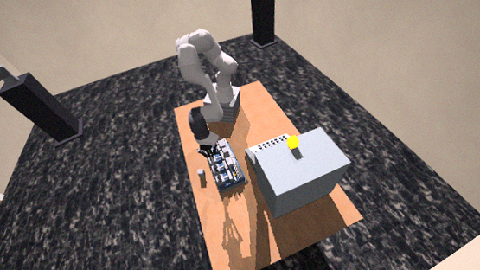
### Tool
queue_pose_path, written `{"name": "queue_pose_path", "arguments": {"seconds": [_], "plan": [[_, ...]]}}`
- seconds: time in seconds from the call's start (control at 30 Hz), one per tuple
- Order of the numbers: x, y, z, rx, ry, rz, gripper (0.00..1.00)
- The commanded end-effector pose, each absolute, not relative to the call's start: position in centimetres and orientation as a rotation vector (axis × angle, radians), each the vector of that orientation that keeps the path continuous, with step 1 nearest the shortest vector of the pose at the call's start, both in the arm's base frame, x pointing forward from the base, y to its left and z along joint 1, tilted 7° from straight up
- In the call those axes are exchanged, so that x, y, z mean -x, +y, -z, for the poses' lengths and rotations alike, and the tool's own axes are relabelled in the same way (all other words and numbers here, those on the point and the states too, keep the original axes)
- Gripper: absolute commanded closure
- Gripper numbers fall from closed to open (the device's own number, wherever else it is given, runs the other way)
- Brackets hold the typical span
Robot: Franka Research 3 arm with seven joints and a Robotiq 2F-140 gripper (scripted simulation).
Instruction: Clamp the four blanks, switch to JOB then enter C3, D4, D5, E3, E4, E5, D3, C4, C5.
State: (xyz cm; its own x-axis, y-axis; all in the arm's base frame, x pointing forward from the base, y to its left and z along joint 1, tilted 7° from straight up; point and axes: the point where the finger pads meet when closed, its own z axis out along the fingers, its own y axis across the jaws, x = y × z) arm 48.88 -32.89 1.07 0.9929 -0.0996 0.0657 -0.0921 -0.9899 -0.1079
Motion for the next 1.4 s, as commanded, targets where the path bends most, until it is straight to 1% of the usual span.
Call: {"name": "queue_pose_path", "arguments": {"seconds": [0.0,0.4,0.67,1.37], "plan": [[-49.3,-33.1,-0.2,3.038,0.167,0.123,1.00],[-49.7,-32.8,3.4,3.038,0.167,0.123,1.00],[-49.8,-32.7,4.5,3.038,0.167,0.123,1.00],[-49.8,-32.7,5.1,3.038,0.167,0.123,1.00]]}}
